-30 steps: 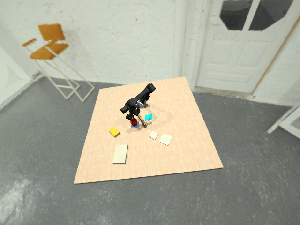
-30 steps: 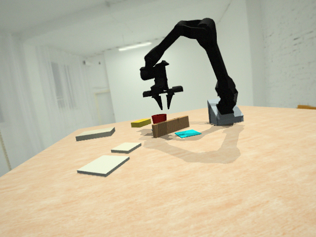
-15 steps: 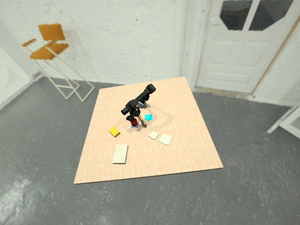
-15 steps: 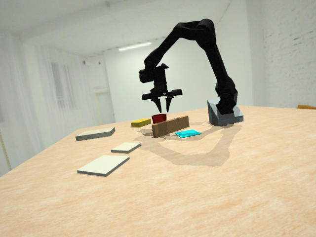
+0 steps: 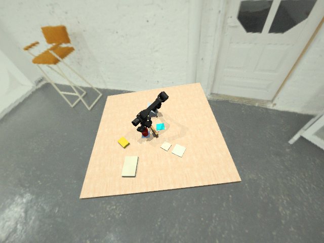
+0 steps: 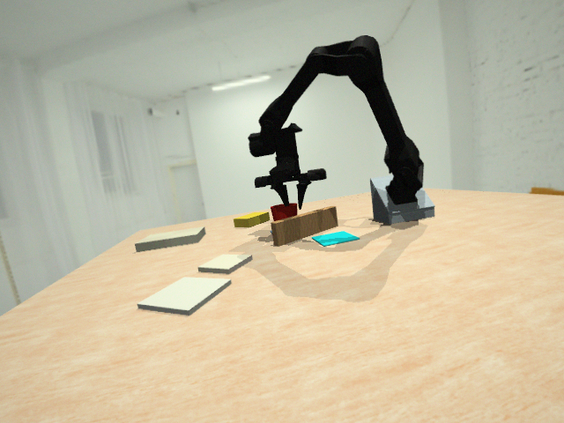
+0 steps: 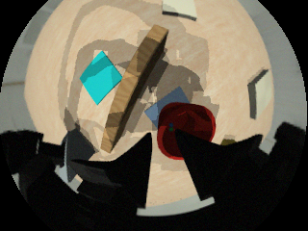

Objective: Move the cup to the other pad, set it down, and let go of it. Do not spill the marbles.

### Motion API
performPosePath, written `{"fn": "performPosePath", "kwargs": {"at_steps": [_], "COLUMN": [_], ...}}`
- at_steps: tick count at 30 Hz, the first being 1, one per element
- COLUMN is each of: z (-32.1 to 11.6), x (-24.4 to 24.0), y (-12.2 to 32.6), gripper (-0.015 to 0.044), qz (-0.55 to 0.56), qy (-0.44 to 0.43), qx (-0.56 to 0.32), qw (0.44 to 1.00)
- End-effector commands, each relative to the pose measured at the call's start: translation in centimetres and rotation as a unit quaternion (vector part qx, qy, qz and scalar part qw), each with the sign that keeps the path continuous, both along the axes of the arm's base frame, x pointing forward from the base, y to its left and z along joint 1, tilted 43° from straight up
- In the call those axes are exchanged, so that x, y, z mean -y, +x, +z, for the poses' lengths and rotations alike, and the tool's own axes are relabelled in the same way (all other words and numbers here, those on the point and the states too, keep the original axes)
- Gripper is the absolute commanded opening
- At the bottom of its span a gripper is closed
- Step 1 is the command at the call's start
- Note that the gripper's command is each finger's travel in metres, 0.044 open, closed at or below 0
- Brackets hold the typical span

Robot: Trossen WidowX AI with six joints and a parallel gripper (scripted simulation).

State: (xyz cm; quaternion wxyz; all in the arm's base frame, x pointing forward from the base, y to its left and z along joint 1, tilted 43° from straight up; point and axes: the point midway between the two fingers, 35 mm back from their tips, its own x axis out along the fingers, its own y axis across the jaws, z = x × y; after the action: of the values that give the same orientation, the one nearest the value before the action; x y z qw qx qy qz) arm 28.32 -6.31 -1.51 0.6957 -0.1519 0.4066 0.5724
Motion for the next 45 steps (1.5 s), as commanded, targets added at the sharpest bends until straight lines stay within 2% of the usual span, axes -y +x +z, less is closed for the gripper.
{"fn": "performPosePath", "kwargs": {"at_steps": [1, 17, 20, 30, 45], "z": [-0.5, -1.8, -1.7, -1.7, 0.8], "x": [-0.6, -1.9, -1.7, -1.7, 0.8], "y": [-0.2, -0.3, -0.2, -0.2, 0.0], "gripper": [0.0148, 0.0148, 0.0069, 0.0002, 0.0000], "qz": [-0.002, -0.002, 0.001, 0.001, -0.001], "qy": [0.003, 0.004, 0.002, 0.002, 0.001], "qx": [-0.003, -0.003, -0.001, -0.001, -0.002], "qw": [1.000, 1.000, 1.000, 1.000, 1.000]}}
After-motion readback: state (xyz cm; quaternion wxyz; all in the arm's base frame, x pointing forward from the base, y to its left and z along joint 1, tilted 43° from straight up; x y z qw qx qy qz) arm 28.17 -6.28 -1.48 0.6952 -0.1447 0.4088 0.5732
